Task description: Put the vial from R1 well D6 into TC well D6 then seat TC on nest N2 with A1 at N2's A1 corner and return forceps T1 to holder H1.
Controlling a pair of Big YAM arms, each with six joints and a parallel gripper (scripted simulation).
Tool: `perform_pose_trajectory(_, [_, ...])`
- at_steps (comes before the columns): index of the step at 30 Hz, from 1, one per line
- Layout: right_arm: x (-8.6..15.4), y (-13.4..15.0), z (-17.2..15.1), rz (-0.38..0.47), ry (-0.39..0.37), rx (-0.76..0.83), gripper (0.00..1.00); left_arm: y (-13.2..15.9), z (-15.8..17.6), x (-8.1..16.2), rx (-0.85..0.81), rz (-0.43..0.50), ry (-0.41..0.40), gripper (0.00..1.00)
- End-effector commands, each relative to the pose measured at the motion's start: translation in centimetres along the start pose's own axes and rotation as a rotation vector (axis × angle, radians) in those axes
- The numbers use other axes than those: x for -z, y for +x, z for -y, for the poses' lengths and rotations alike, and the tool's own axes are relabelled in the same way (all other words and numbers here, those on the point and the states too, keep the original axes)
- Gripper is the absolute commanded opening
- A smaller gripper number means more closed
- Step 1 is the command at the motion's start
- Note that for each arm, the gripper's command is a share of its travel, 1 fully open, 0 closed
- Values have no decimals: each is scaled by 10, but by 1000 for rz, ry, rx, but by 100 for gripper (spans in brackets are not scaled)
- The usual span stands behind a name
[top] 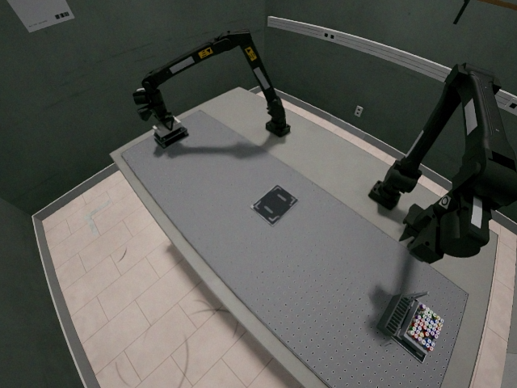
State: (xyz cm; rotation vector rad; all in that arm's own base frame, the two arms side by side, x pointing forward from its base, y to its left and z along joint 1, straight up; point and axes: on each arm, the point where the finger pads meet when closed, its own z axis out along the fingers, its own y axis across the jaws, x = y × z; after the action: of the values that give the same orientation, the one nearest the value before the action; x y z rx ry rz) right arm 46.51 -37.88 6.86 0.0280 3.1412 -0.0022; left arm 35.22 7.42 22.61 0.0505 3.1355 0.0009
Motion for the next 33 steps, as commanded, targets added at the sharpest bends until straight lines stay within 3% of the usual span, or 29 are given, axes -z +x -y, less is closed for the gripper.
perform_pose_trajectory(1, [-1, -1, 6, 10, 6, -3, 0, -8, -3, 12, 17, 29, -8, 24])
perform_pose_trajectory(33, [-3, -1, 7, 15, 10, -1, 0, -8, -3, 12, 17, 29, -8, 24])
